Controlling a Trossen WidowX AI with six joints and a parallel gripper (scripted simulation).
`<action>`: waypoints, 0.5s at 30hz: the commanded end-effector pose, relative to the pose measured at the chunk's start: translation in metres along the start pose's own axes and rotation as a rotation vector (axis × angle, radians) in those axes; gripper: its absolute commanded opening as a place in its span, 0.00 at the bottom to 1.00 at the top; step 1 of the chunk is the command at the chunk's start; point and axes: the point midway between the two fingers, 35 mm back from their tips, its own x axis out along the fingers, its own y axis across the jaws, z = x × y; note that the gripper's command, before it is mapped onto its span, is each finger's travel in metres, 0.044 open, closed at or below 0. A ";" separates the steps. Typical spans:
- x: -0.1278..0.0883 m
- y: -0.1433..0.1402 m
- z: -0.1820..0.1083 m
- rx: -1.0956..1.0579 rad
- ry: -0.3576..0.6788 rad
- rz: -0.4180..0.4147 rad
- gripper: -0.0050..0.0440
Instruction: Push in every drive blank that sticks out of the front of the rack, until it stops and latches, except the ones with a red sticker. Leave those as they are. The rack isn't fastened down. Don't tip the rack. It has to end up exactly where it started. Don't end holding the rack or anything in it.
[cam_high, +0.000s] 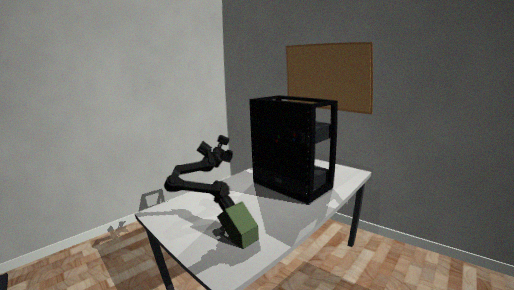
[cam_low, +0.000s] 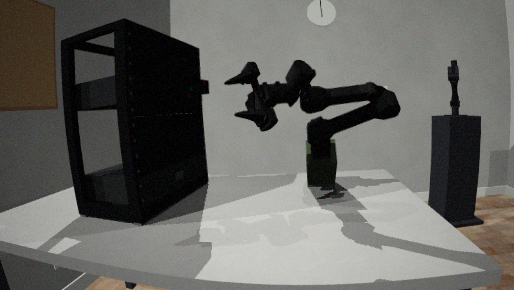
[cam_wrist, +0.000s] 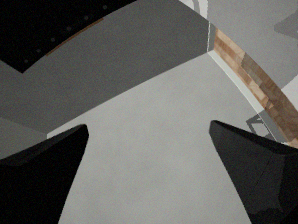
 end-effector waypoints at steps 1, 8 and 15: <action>-0.011 0.009 0.010 -0.018 -0.041 0.002 1.00; -0.032 0.029 0.038 -0.073 -0.144 0.034 1.00; -0.065 0.062 0.082 -0.160 -0.310 0.084 1.00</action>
